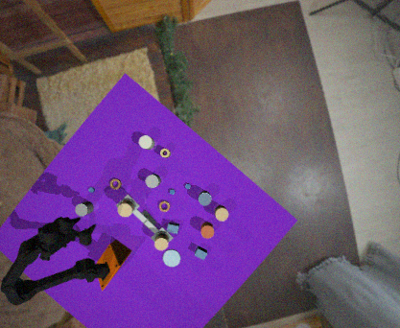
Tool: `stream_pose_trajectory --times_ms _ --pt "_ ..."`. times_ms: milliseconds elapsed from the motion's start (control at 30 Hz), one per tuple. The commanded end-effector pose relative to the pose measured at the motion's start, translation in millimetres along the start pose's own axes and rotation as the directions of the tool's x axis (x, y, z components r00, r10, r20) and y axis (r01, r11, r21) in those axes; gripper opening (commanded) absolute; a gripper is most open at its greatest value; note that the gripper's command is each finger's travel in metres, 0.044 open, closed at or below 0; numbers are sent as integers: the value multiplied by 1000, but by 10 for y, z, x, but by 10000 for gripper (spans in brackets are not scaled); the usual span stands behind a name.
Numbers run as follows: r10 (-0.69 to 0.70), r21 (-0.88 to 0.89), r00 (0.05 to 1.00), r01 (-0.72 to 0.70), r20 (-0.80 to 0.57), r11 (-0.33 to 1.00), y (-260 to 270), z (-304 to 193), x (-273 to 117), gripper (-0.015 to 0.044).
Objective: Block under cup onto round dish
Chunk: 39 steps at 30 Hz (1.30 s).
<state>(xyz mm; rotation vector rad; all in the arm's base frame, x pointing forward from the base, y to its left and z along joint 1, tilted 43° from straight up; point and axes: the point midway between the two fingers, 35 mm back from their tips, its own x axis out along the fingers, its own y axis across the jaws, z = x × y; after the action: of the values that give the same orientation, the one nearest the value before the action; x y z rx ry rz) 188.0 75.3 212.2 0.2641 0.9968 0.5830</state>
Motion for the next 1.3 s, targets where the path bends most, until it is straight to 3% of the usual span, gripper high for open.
stream_pose_trajectory --times_ms 0,400,667,867,1267 --pt "-26 110 1000 25 14 994 -347 -33 66 440" --pt "-126 419 978 47 163 907 -1394 -377 -9 440" --pt "-205 553 939 18 277 833 -1791 -709 -121 440" --pt "-196 525 944 30 265 851 -1833 -703 -122 440" --pt "-109 227 984 75 140 971 -2161 -617 -39 440"
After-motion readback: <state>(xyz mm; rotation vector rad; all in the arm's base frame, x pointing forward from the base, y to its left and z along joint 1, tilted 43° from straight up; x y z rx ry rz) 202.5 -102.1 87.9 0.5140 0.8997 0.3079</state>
